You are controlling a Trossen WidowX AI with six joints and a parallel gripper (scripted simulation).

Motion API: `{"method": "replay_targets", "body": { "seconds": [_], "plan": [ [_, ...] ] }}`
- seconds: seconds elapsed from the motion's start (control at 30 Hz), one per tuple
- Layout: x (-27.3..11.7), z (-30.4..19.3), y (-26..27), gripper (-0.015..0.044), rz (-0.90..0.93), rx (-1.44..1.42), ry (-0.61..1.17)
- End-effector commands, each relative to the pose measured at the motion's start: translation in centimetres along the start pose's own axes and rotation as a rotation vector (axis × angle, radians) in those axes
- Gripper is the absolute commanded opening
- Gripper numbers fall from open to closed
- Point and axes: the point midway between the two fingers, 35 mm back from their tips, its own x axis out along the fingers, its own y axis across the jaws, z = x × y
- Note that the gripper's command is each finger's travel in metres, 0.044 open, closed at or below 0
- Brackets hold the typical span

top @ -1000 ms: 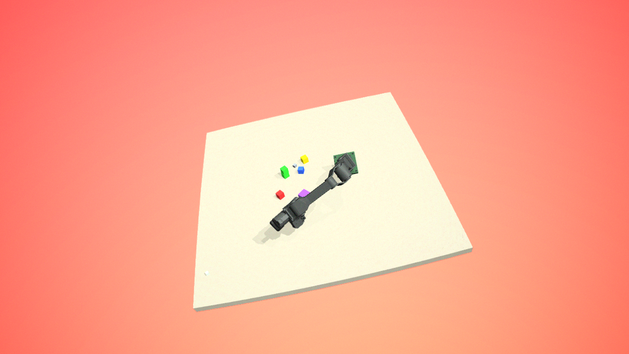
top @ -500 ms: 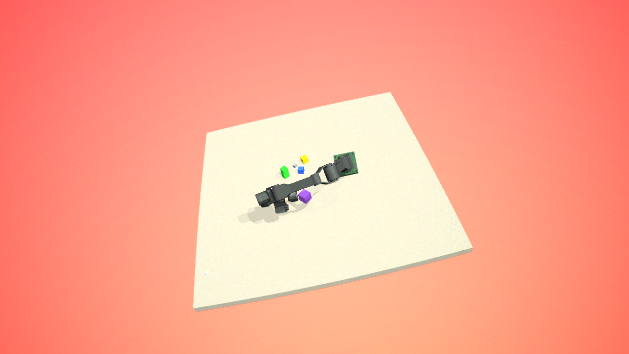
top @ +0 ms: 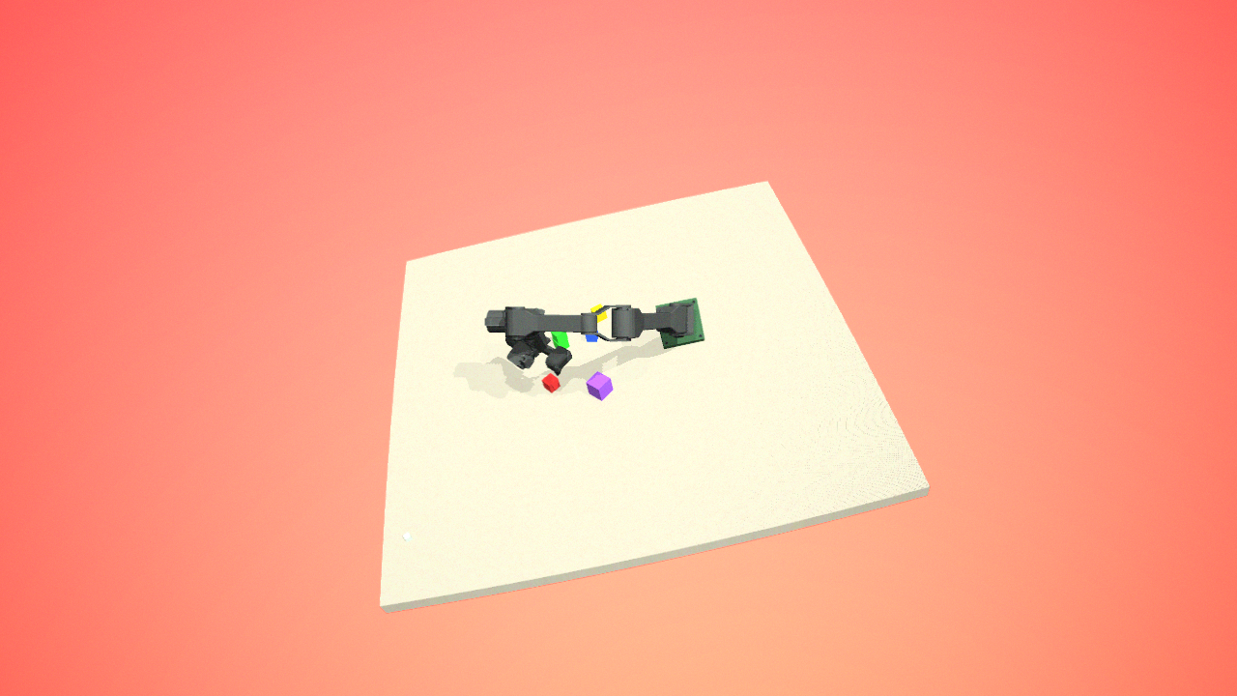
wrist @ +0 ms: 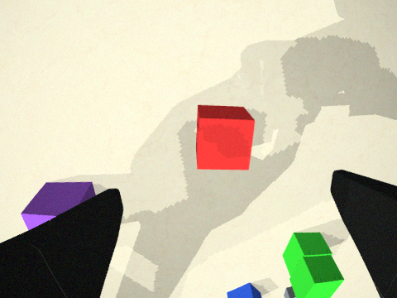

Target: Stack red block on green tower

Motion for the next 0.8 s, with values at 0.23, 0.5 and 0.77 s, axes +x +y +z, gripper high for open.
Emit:
{"method": "replay_targets", "body": {
  "seconds": [0.23, 0.5, 0.77],
  "plan": [
    [-0.8, -0.6, -0.8, 0.044, 0.045, 0.127, -0.06],
    [3.1, -0.3, -0.7, 0.044, 0.046, 0.127, -0.061],
    [4.1, -0.3, -0.5, 0.044, 0.046, 0.127, -0.062]
  ]
}}
